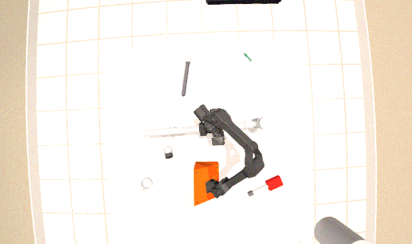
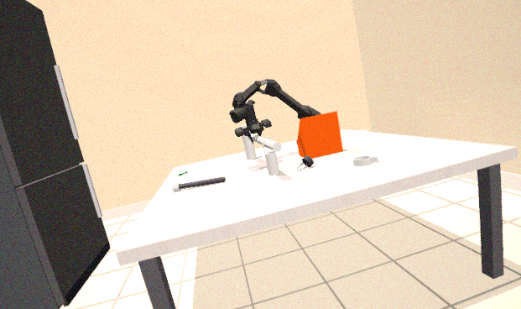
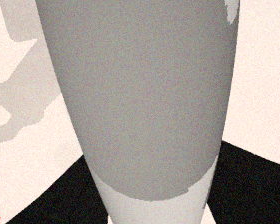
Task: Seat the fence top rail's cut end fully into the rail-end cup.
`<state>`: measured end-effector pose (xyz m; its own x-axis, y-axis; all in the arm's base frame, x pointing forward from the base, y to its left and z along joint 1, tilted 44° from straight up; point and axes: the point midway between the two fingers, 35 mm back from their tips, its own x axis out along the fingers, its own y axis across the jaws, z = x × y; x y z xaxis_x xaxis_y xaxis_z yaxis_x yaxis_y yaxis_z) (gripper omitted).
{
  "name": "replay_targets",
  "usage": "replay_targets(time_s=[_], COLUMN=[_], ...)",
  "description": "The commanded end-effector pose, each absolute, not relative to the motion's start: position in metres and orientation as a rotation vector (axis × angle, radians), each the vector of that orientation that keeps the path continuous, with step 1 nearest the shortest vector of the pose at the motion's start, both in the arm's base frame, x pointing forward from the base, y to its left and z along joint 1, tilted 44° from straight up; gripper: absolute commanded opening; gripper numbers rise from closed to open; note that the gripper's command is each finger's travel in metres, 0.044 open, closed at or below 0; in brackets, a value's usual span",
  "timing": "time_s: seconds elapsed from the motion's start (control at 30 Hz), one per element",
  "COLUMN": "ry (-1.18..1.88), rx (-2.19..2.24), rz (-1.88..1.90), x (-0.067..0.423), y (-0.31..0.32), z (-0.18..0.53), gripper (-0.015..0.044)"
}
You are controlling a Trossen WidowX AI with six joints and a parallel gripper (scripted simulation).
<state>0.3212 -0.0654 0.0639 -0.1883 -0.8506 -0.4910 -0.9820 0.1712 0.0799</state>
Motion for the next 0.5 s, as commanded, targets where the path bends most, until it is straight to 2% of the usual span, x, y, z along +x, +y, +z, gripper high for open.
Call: replay_targets(time_s=[0.0, 0.47], ry=[2.117, 2.117], rx=[-1.748, -1.748], rz=[0.541, 0.541], x=[0.3217, 0.3231], y=[-0.065, -0.0604], z=[0.0651, 0.0638], gripper=[0.0, 0.0])
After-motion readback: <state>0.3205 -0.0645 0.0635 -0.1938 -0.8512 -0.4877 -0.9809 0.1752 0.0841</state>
